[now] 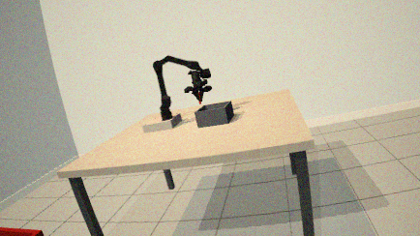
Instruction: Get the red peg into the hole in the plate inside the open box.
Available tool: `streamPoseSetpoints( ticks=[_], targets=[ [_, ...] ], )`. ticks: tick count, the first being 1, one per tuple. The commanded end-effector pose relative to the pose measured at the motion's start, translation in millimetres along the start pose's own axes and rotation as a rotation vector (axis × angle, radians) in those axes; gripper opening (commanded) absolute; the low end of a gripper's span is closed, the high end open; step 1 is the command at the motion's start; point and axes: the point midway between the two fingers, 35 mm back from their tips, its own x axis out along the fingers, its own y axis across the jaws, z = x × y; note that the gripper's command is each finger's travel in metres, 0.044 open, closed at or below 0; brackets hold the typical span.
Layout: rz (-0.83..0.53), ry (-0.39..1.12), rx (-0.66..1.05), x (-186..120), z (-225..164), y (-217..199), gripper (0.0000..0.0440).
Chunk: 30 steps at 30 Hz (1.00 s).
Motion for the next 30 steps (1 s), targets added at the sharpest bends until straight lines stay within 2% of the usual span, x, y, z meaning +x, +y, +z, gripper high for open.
streamPoseSetpoints(
  ticks=[1,16,30],
  targets=[
    [0.012,-0.018,0.038,-3.5,16.8,0.5,0.0],
    [0.019,-0.039,0.166,15.8,88.4,-3.9,0.0],
    [0.051,-0.008,0.153,55.3,142.4,-6.7,0.0]
  ],
)
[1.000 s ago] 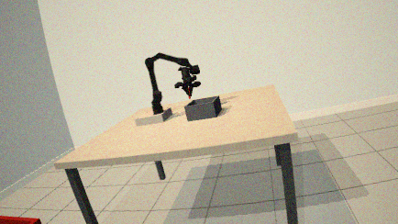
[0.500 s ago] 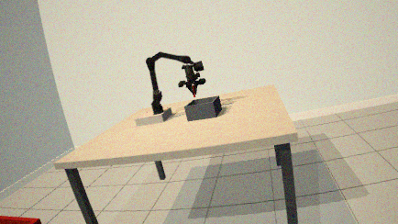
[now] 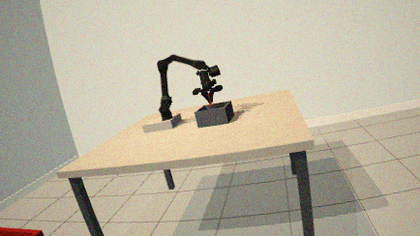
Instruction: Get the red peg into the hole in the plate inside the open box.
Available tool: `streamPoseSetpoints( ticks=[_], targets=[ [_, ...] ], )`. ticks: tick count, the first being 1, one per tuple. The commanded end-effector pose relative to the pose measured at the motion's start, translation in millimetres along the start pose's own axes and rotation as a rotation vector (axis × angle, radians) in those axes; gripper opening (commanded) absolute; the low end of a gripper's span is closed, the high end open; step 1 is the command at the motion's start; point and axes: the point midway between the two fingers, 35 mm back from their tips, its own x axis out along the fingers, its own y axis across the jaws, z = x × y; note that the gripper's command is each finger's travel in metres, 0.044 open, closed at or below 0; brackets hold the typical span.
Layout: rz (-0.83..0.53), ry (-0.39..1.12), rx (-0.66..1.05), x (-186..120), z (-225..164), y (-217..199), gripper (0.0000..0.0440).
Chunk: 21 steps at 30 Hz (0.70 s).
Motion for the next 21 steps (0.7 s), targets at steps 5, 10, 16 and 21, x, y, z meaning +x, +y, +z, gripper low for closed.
streamPoseSetpoints(
  ticks=[5,10,16,21],
  targets=[
    [0.031,0.03,-0.047,24.1,15.7,6.3,0.0],
    [0.042,0.069,-0.096,42.3,15.1,7.8,0.0033],
    [0.05,0.117,-0.139,59.3,15.7,9.4,0.0152],
    [0.081,0.124,-0.164,58.7,28.1,17.0,0.0234]
  ],
)
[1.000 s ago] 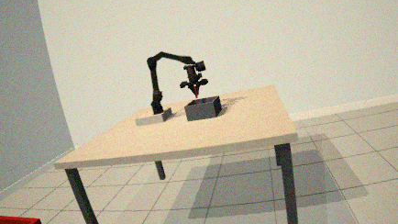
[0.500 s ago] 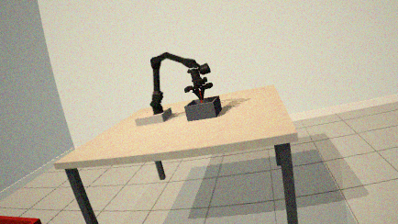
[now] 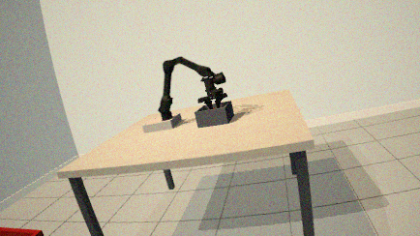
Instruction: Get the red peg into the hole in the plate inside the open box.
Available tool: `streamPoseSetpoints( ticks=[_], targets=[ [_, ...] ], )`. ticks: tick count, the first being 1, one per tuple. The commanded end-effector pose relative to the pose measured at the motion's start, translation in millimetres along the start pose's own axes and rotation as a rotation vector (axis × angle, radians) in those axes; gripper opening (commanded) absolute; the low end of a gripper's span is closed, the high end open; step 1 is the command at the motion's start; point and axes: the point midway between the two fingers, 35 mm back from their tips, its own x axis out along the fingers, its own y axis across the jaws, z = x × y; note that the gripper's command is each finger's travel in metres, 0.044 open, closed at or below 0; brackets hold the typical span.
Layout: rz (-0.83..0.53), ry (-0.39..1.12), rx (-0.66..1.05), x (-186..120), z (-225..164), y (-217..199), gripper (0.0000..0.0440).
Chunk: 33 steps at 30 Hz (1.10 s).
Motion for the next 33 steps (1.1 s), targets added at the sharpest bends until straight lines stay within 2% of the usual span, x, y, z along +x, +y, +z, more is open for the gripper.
streamPoseSetpoints(
  ticks=[1,8,21,33],
  targets=[
    [0.03,0.003,-0.009,-4.2,10.2,7.1,0.026],
    [0.091,0.03,-0.022,-13.4,30.0,25.9,0.044],
    [0.254,0.018,-0.064,-42.4,59.8,74.4,0.044],
    [0.257,0.017,-0.065,-42.9,60.3,75.4,0.044]
  ],
)
